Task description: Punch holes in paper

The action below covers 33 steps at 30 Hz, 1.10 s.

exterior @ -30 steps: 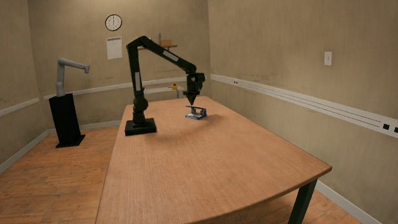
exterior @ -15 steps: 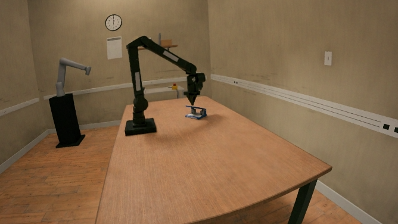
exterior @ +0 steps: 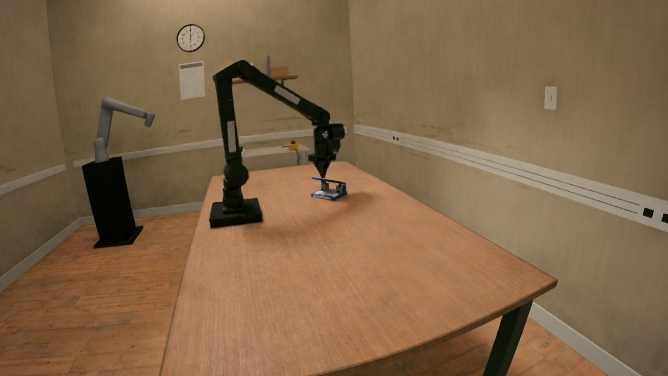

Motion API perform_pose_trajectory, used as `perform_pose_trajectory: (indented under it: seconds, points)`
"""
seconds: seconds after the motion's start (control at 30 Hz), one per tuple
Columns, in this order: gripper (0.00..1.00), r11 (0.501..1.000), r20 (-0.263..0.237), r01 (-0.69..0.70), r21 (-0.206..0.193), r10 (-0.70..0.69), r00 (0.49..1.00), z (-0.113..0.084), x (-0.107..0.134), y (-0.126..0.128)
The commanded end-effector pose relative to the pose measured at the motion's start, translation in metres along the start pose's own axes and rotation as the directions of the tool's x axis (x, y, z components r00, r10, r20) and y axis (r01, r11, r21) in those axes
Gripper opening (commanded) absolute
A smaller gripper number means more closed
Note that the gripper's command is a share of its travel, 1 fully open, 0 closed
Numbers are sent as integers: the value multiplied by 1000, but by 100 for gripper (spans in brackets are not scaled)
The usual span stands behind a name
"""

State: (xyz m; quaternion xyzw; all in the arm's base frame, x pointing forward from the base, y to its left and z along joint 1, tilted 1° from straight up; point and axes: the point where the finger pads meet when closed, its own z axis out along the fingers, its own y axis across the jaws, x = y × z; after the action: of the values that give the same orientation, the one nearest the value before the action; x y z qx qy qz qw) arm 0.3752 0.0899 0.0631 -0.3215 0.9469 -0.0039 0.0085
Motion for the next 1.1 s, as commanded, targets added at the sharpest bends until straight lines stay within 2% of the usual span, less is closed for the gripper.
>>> perform_pose_trajectory:
  seconds: [0.0,0.87,1.07]
  points:
    - [0,1000,-4,6,0,-6,1000,8,1,-3]
    - [0,1000,-5,6,0,-6,1000,8,1,-3]
    - [0,1000,-5,6,0,-6,1000,14,3,-2]
